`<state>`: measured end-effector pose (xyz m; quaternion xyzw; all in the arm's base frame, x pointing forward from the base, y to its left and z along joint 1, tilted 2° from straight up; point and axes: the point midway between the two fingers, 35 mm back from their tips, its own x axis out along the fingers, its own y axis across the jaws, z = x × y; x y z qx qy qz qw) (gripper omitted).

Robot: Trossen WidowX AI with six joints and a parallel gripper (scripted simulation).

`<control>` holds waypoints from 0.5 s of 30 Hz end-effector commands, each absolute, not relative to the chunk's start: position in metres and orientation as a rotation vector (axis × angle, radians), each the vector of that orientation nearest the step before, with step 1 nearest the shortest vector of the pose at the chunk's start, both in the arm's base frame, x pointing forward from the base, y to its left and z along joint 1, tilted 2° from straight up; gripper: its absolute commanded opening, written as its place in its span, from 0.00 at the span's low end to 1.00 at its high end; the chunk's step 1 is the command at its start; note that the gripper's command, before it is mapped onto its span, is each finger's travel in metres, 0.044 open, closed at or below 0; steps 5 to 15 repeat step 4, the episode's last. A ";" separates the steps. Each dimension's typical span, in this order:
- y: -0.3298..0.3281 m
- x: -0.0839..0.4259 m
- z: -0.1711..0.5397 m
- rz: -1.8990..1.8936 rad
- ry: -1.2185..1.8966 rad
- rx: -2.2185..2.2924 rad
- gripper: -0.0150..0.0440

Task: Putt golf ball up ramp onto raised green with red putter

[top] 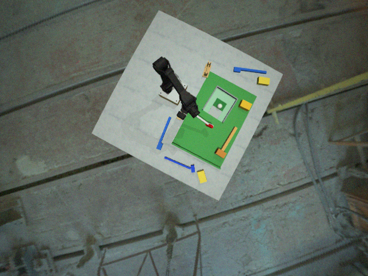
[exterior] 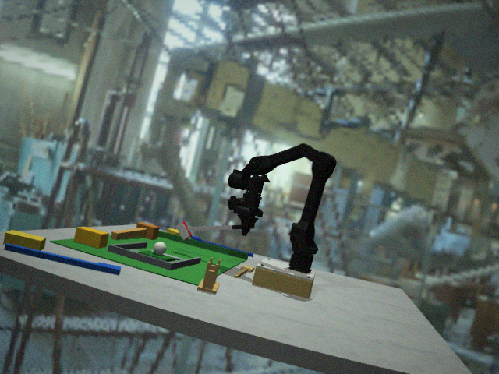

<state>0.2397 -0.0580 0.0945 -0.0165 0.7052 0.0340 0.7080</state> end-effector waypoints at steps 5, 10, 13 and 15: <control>-0.058 0.240 0.094 0.075 1.565 -0.037 0.25; -0.058 0.240 0.094 0.075 1.565 -0.037 0.25; -0.058 0.240 0.094 0.075 1.565 -0.037 0.25; -0.058 0.240 0.094 0.075 1.565 -0.037 0.25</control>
